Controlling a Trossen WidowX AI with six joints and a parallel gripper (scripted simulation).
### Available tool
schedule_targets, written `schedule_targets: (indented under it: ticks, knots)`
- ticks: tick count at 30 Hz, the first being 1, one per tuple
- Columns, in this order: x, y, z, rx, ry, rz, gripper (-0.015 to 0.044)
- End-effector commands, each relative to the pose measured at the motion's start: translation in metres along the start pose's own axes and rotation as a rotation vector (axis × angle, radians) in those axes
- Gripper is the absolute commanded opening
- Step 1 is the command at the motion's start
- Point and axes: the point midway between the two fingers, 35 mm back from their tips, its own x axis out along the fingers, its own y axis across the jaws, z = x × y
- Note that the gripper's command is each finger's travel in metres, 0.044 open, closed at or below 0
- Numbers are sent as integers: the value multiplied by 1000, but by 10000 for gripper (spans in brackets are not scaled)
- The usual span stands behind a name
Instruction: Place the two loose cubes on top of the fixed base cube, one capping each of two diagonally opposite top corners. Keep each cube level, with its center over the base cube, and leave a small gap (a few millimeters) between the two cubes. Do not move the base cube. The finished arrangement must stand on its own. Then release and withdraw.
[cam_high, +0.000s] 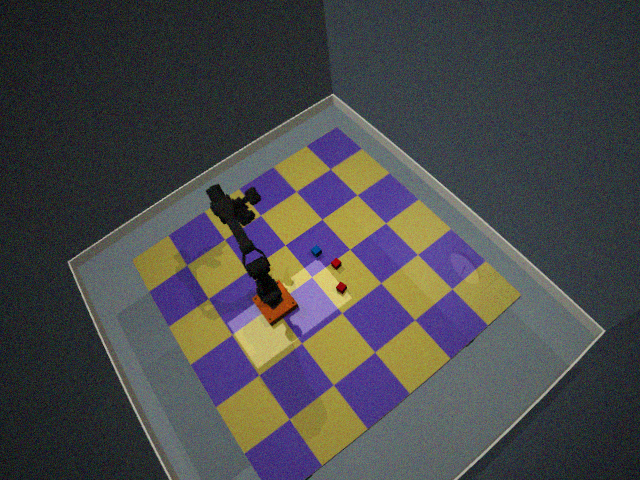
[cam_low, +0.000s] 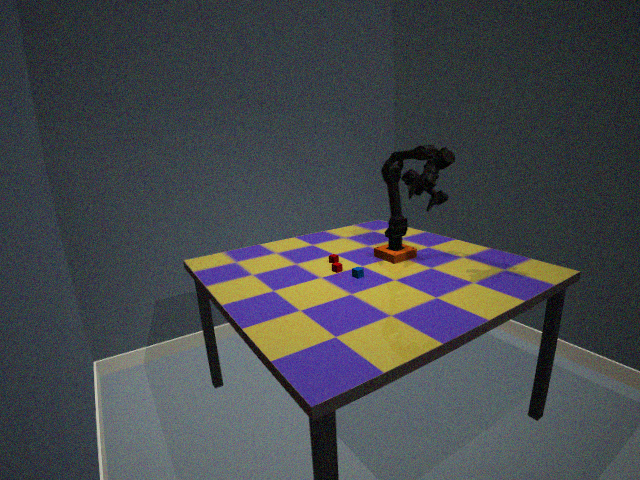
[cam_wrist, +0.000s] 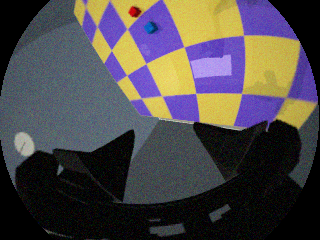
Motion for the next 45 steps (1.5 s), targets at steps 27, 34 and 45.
schedule_targets:
  ticks: [27,34,45]
  knots:
    - [106,102,123,-369,-447,-145,265]
    - [121,123,170,-438,-526,-256,265]
    - [129,147,248,-509,-579,-452,265]
